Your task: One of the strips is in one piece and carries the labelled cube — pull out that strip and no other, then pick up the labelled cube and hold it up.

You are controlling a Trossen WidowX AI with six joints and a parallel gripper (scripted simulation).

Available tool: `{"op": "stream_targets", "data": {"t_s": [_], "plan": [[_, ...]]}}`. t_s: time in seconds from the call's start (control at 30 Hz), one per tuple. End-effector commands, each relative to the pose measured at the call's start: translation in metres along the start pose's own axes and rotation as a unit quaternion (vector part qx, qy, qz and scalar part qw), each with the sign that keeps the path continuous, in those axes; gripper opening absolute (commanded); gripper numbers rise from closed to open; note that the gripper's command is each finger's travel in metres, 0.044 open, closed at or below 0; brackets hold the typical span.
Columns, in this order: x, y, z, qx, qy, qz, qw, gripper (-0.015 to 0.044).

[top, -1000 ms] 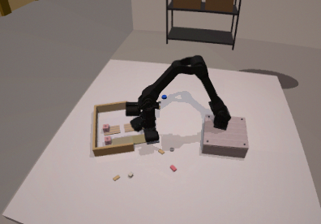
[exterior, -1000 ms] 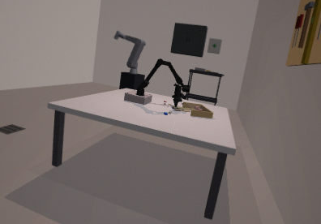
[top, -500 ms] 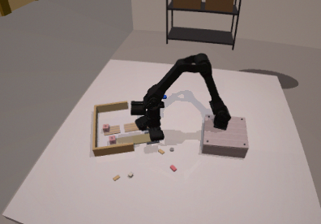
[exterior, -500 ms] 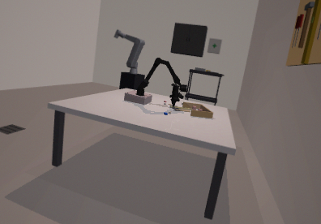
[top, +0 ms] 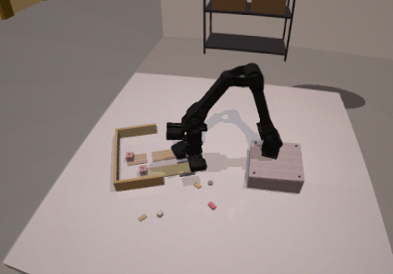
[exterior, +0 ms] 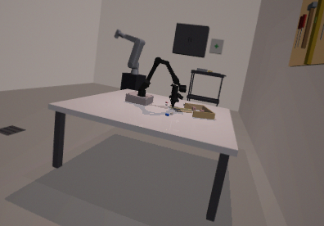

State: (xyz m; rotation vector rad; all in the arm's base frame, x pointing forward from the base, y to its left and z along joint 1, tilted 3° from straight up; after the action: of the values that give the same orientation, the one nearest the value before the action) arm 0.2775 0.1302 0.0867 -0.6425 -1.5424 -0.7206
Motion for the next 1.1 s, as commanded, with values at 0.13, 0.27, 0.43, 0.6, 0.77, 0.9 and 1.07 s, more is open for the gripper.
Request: {"op": "stream_targets", "data": {"t_s": [0.13, 0.27, 0.43, 0.6, 0.77, 0.9, 1.07], "plan": [[-0.004, -0.016, 0.001, 0.001, 0.002, 0.012, 1.000, 0.0000], [-0.004, -0.022, 0.002, 0.001, 0.002, 0.012, 1.000, 0.0000], [-0.004, -0.029, 0.003, 0.001, 0.003, 0.012, 1.000, 0.0000], [-0.004, -0.036, 0.003, 0.001, 0.003, 0.013, 1.000, 0.0000], [-0.004, -0.044, 0.004, 0.001, 0.003, 0.013, 1.000, 0.0000], [-0.004, -0.050, 0.005, 0.001, 0.003, 0.013, 1.000, 0.0000], [-0.003, -0.058, 0.006, 0.001, 0.003, 0.014, 1.000, 0.0000]]}}
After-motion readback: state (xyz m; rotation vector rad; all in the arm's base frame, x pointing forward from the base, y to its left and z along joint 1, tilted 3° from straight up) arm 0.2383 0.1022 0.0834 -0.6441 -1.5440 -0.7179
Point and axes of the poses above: the point midway between the two fingers, 35 mm back from their tips, its own x axis back along the fingers, its own z axis across the jaws, y = z × x, the point moved 10 cm from there along x, back along the fingers, and after that the axes turned 5 degrees about x, right-handed, at the moved point
